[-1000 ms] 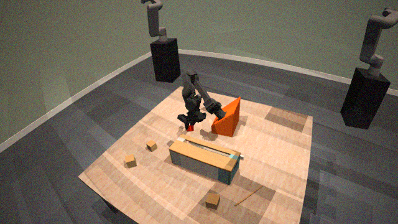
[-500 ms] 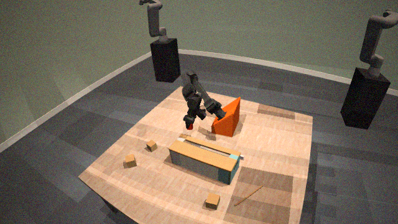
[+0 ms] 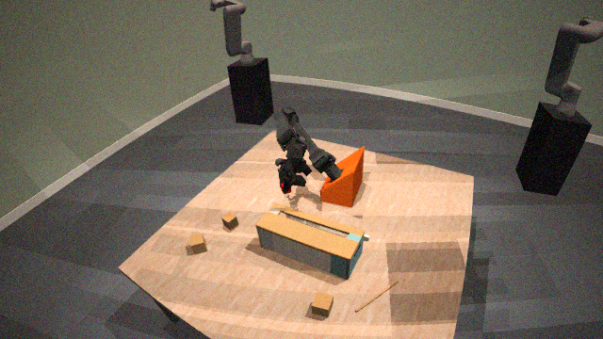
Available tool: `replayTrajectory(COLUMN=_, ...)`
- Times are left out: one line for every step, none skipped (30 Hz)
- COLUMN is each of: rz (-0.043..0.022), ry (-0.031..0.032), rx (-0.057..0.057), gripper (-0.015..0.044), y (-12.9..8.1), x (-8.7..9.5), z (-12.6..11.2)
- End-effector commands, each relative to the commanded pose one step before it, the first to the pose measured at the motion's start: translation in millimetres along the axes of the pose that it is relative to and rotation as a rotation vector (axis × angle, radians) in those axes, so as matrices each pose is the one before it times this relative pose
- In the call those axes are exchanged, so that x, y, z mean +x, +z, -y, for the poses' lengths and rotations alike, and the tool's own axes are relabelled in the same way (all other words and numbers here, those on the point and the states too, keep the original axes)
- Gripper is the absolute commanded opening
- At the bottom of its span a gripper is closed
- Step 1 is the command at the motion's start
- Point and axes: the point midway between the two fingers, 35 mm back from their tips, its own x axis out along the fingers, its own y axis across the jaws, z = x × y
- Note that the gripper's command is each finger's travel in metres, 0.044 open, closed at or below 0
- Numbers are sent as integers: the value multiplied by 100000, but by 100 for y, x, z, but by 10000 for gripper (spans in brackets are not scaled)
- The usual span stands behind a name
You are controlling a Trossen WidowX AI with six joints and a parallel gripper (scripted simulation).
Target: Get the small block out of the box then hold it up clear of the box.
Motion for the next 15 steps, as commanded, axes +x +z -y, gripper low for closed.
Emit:
replayTrajectory(rz=-1338, ry=460, rx=-13109, gripper=0, y=-280, x=-241, z=64)
replayTrajectory(rz=-60, ry=14, rx=-673, gripper=0, y=-10, x=-12, z=-1)
replayTrajectory(rz=0, ry=0, rx=0, gripper=0, y=0, x=0, z=0)
replayTrajectory(rz=0, ry=0, rx=0, gripper=0, y=0, x=0, z=0)
replayTrajectory(rz=0, ry=0, rx=0, gripper=0, y=0, x=0, z=0)
replayTrajectory(rz=0, ry=0, rx=0, gripper=0, y=0, x=0, z=0)
replayTrajectory(rz=0, ry=0, rx=0, gripper=0, y=0, x=0, z=0)
replayTrajectory(rz=0, ry=0, rx=0, gripper=0, y=0, x=0, z=0)
replayTrajectory(rz=0, ry=0, rx=0, gripper=0, y=0, x=0, z=0)
replayTrajectory(rz=0, ry=0, rx=0, gripper=0, y=0, x=0, z=0)
replayTrajectory(rz=0, ry=0, rx=0, gripper=0, y=0, x=0, z=0)
replayTrajectory(rz=0, ry=0, rx=0, gripper=0, y=0, x=0, z=0)
replayTrajectory(rz=0, ry=0, rx=0, gripper=0, y=0, x=0, z=0)
replayTrajectory(rz=0, ry=0, rx=0, gripper=0, y=0, x=0, z=0)
replayTrajectory(rz=0, ry=0, rx=0, gripper=0, y=0, x=0, z=0)
